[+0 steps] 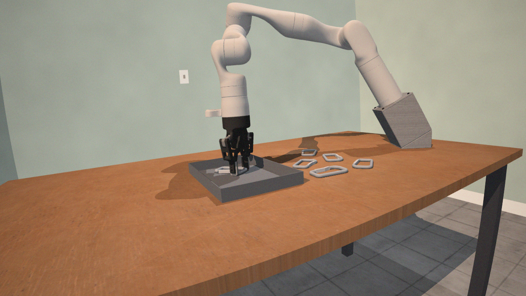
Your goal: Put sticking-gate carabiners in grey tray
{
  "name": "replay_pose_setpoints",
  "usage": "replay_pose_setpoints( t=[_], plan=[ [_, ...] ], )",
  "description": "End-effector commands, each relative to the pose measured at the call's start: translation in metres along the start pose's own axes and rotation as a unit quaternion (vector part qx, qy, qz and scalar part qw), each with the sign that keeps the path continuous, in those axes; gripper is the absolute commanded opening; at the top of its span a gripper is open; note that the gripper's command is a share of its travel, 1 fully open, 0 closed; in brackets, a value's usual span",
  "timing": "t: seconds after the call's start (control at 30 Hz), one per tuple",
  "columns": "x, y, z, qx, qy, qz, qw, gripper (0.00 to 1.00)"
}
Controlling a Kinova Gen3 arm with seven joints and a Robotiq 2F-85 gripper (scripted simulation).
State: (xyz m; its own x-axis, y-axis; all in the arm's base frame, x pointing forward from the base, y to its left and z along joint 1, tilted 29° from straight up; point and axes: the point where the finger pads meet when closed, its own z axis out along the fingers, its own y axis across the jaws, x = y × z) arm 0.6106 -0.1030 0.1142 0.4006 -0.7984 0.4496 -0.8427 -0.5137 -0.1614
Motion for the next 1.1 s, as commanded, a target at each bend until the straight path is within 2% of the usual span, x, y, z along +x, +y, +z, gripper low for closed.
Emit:
replay_pose_setpoints(
  t=[0.0, 0.53, 0.57, 0.7, 0.8, 1.07],
  plan=[
    [0.000, -0.001, -0.001, 0.001, 0.001, 0.000, 1.000, 1.00],
    [0.000, -0.001, -0.001, 0.001, 0.001, 0.000, 1.000, 1.00],
    [0.001, -0.001, -0.071, 0.001, 0.001, 0.000, 1.000, 1.00],
    [0.000, 0.000, -0.077, 0.001, 0.001, 0.000, 1.000, 1.00],
    [0.000, -0.001, -0.099, 0.001, 0.001, 0.000, 1.000, 1.00],
    [0.001, -0.001, -0.101, 0.001, 0.001, 0.000, 1.000, 1.00]
  ],
)
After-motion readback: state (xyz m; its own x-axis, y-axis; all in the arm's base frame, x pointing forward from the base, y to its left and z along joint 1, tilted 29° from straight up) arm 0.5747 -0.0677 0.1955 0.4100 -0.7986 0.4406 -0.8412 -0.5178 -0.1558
